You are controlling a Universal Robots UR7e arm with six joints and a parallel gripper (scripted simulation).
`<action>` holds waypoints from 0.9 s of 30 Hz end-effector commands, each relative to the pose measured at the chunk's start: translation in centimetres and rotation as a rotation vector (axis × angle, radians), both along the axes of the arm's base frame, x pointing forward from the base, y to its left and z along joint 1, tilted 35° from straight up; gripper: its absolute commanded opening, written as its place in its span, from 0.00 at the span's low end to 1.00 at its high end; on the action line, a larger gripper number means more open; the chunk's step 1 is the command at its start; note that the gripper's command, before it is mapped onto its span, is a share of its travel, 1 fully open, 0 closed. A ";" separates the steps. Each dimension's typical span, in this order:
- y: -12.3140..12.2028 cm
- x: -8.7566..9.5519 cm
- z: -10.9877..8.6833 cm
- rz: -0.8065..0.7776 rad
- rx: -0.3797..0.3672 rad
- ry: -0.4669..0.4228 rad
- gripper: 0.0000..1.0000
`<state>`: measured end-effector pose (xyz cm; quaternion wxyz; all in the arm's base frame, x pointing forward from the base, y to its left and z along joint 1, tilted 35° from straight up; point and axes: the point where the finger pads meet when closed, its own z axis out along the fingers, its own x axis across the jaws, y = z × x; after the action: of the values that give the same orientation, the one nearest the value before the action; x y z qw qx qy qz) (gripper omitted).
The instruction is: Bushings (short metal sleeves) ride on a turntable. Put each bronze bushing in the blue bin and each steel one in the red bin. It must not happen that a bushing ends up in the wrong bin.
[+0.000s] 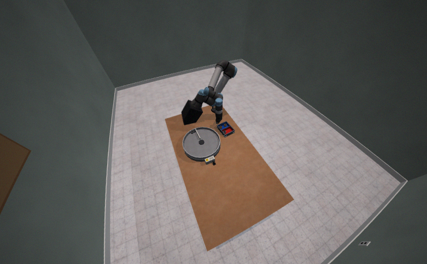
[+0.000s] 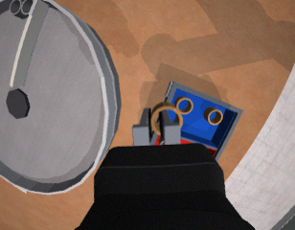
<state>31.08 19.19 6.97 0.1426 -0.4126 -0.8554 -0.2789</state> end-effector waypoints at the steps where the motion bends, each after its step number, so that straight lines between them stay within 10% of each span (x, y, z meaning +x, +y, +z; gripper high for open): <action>1: 1.9 -0.2 1.6 -0.082 -0.022 0.058 0.00; 11: 6.7 -0.6 5.0 -0.270 -0.025 0.195 0.00; 27: 6.7 -0.6 5.0 -0.270 -0.024 0.194 0.00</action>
<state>30.46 25.90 11.94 0.1814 -0.5497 -0.7780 -0.2441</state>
